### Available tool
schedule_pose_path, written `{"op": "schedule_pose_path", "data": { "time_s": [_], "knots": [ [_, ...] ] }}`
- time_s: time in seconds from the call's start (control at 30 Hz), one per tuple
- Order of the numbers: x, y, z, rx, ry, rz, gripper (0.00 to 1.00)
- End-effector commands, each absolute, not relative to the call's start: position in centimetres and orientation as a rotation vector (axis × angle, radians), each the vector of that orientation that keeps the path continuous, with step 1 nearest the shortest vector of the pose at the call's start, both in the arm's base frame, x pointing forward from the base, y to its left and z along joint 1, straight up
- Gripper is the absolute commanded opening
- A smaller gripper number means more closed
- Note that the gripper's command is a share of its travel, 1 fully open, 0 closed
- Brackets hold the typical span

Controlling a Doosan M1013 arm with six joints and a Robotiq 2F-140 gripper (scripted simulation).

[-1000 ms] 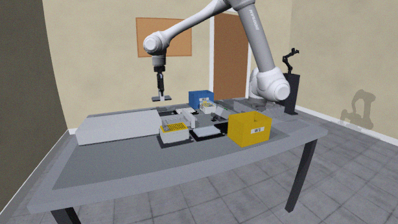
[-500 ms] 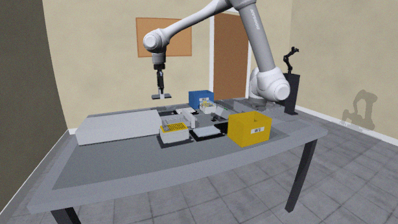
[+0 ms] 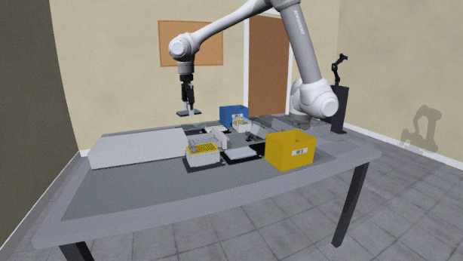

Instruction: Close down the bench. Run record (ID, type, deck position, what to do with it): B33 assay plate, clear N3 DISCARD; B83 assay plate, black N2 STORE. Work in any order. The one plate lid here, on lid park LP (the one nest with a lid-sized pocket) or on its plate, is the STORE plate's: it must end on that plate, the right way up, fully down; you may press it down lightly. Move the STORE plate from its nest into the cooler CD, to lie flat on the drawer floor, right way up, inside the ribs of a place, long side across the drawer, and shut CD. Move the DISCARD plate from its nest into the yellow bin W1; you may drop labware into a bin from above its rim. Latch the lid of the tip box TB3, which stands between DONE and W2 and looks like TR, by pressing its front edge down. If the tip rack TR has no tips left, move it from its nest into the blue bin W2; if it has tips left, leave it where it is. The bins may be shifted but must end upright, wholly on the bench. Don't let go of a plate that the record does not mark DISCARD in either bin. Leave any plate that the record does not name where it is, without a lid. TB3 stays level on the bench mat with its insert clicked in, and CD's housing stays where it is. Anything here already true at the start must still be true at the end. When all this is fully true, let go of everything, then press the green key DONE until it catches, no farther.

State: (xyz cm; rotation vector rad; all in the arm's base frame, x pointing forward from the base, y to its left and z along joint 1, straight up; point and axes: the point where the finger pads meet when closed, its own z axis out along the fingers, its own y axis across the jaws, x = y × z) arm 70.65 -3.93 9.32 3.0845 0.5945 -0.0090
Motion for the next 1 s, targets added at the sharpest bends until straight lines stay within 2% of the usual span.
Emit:
{"op": "schedule_pose_path", "data": {
  "time_s": [0.0,0.97],
  "knots": [
    [70.2,-2.8,9.3,3.034,0.83,-0.006,0.0],
    [67.5,3.3,9.4,2.439,1.988,-0.002,0.0]
  ]
}}
